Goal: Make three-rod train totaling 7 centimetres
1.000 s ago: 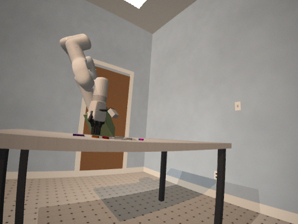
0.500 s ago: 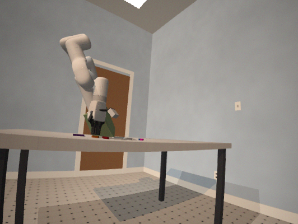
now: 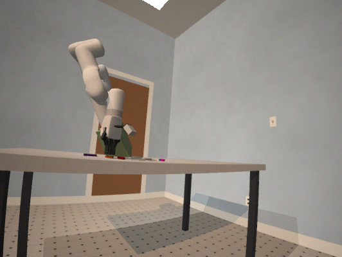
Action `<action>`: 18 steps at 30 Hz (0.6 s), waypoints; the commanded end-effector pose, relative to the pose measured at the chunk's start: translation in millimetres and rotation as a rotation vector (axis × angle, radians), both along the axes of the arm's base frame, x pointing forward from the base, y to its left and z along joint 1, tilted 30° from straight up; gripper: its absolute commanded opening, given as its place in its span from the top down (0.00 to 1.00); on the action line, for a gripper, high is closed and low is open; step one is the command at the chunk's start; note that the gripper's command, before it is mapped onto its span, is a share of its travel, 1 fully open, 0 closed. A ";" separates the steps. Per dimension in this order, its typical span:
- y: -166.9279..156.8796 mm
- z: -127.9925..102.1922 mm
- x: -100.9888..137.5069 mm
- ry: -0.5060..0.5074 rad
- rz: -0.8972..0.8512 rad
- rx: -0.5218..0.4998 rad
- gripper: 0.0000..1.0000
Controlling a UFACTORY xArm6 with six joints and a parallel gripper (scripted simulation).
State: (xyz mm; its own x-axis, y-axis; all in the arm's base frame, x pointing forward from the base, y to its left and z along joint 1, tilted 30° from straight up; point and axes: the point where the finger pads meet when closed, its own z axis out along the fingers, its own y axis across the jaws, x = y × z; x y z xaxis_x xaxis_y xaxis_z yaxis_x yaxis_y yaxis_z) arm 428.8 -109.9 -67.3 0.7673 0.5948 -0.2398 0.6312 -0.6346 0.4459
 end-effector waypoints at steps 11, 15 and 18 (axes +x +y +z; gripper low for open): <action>-1.0 -1.6 1.5 -0.003 0.001 0.000 0.76; -2.6 -4.4 1.9 -0.003 0.001 0.000 0.76; -3.9 -6.7 2.2 -0.003 0.001 0.000 0.76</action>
